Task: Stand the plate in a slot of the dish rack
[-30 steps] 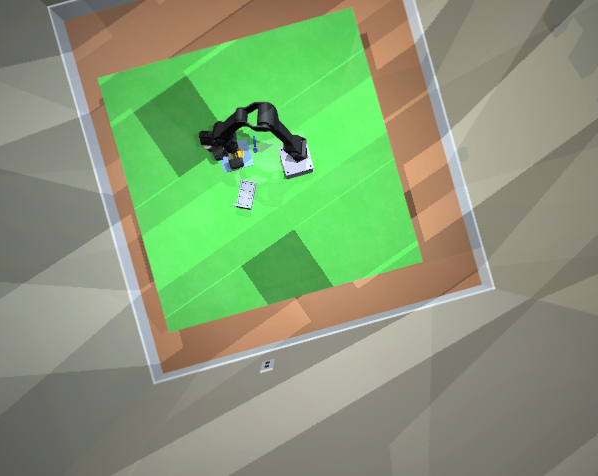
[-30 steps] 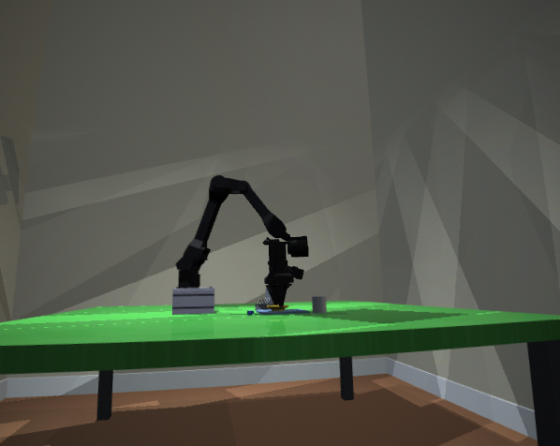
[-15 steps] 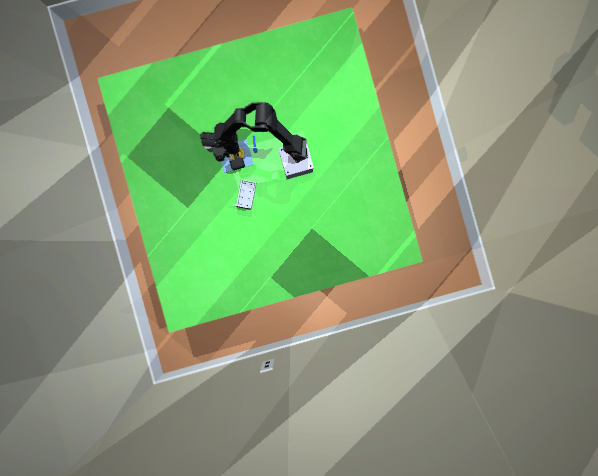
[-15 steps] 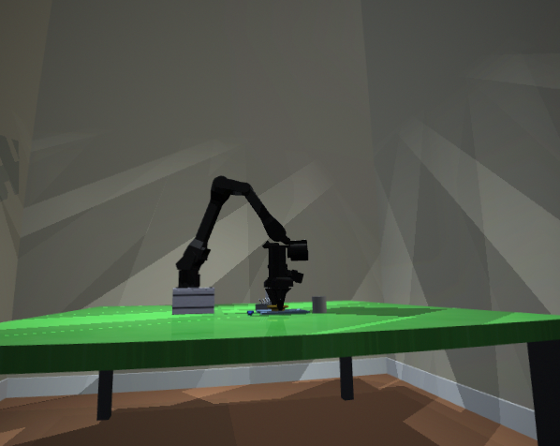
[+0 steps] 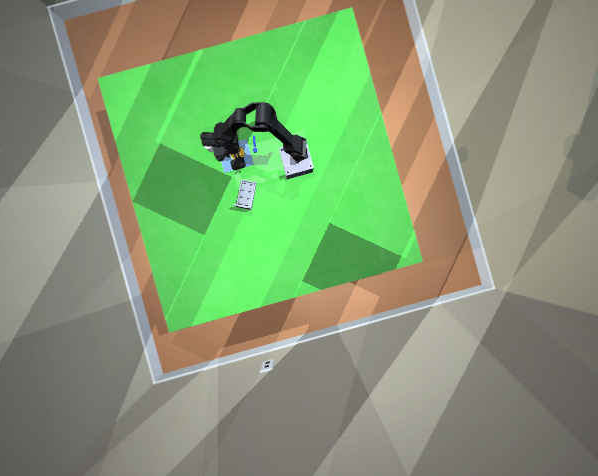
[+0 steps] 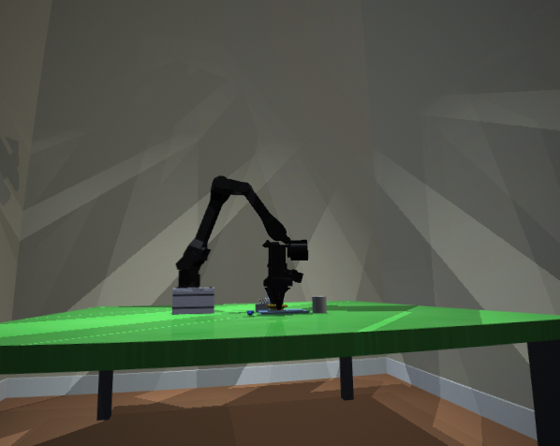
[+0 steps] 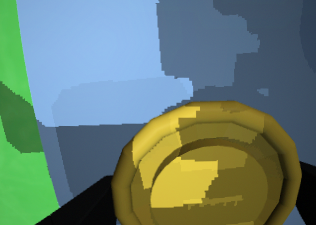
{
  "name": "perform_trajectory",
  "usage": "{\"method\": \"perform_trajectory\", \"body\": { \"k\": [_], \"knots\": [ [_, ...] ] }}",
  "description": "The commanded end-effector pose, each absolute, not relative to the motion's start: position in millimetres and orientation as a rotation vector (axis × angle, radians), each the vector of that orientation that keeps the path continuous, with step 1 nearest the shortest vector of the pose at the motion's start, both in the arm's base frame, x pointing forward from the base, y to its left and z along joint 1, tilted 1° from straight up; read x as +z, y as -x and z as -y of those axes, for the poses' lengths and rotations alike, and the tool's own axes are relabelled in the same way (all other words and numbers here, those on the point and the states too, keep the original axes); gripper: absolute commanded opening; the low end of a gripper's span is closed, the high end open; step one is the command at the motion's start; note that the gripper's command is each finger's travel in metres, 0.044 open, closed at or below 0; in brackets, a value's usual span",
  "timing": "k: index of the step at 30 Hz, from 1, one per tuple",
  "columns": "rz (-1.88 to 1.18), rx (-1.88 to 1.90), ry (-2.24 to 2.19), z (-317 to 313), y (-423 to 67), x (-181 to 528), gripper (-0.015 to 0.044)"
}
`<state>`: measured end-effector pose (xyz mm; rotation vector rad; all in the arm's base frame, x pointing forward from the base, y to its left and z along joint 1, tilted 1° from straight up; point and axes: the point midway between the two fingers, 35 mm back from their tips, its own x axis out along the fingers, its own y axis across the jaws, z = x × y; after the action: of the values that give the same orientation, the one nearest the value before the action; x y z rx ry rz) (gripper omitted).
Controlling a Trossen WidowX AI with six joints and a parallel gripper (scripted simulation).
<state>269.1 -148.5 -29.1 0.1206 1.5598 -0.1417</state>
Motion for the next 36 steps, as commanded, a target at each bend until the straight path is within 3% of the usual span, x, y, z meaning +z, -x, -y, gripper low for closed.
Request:
{"method": "perform_trajectory", "body": {
  "k": [1,6,25,36],
  "knots": [
    [-1.542,-0.143,-0.112,152,-277,-8,0.0127],
    [-1.541,-0.143,-0.112,154,-281,21,0.0000],
    [-1.541,-0.143,-0.112,153,-280,124,0.0000],
    [-1.538,-0.180,-0.152,139,-278,141,0.0000]
  ]
}}
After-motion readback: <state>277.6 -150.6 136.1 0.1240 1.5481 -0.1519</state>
